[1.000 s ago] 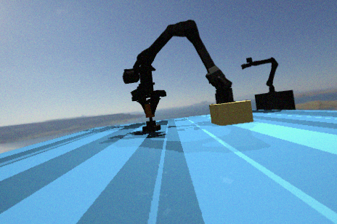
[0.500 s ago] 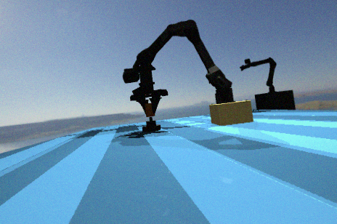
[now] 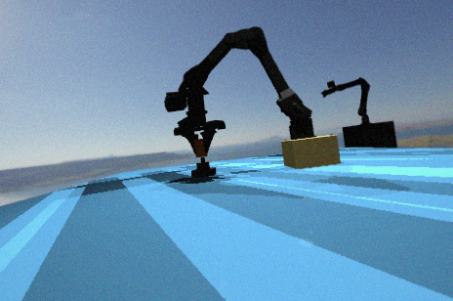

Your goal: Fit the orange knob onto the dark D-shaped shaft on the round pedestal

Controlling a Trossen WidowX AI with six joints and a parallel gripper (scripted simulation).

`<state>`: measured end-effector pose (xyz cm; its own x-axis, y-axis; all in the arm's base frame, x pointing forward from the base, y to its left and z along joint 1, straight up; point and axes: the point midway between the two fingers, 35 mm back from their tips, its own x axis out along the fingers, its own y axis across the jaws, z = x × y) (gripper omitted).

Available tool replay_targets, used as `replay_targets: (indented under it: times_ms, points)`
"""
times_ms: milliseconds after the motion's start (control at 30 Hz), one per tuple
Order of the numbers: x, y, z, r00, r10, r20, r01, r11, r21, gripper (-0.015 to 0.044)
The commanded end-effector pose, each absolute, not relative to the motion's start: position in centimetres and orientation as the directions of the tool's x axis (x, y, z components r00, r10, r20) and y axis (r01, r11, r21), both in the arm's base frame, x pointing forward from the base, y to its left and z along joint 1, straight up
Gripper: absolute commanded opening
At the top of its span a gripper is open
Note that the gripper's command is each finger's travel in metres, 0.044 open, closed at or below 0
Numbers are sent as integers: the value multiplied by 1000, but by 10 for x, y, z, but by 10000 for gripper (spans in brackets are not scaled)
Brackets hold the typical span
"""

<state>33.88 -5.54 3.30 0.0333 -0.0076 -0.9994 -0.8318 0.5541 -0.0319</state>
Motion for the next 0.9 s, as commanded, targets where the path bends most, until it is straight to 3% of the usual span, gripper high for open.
replay_targets:
  times_ms: [0,867]
  points:
    - [337,-54,32,34,-4,-999,-836,548,-31,0]
    - [338,-54,35,35,-4,-999,-836,548,-31,0]
